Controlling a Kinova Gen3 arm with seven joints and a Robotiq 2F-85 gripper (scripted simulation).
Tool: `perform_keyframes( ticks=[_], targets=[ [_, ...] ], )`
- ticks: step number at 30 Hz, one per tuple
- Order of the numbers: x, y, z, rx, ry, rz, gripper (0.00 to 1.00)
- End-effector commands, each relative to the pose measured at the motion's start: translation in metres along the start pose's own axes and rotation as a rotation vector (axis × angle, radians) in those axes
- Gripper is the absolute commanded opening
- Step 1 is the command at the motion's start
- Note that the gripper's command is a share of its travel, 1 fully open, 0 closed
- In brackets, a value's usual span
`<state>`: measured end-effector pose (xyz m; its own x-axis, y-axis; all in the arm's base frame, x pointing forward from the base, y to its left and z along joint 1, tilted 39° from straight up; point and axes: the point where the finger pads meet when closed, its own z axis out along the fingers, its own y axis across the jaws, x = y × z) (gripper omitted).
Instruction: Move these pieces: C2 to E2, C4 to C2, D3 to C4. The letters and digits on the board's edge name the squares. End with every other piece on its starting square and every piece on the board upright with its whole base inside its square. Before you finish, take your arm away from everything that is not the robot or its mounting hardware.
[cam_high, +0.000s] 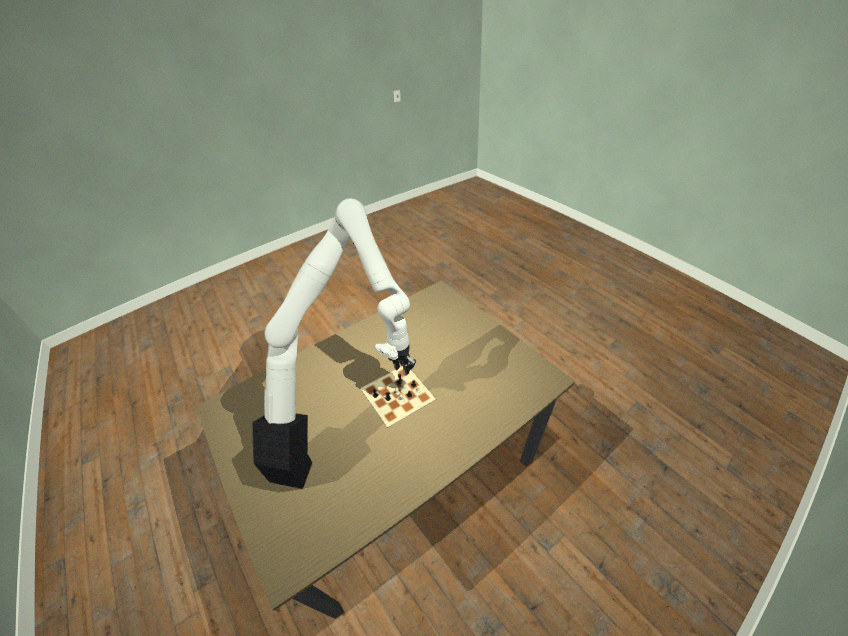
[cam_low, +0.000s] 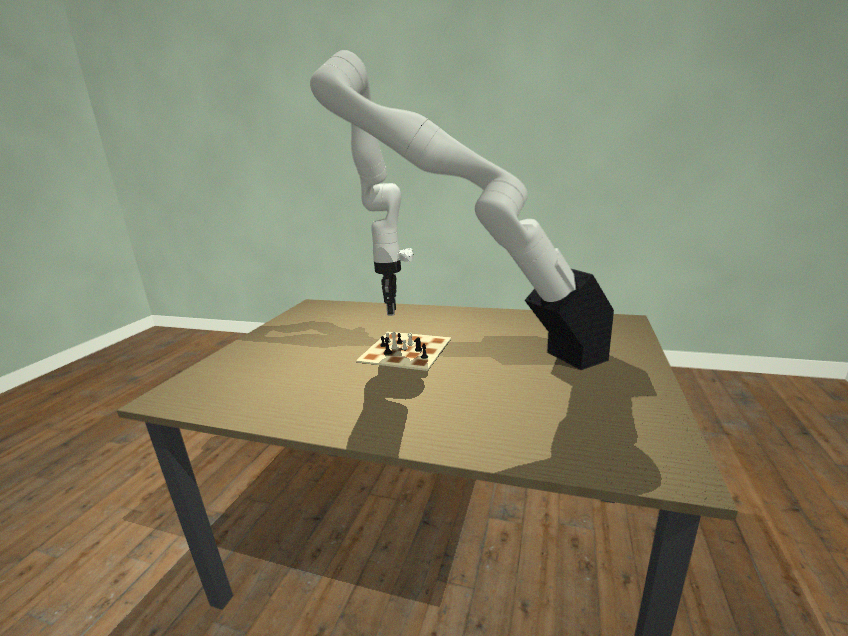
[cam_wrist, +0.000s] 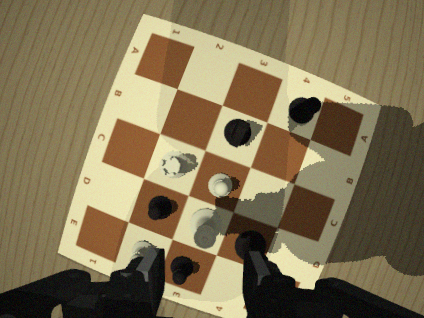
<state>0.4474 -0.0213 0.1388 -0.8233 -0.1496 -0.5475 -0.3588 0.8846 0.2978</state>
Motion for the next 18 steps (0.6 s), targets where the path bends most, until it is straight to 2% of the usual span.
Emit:
perform_keyframes(
  ticks=[1, 18],
  targets=[
    [0.0, 0.0, 0.0, 0.001, -0.001, 0.0, 0.41],
    [0.0, 0.0, 0.013, 0.001, -0.001, 0.0, 0.41]
  ],
)
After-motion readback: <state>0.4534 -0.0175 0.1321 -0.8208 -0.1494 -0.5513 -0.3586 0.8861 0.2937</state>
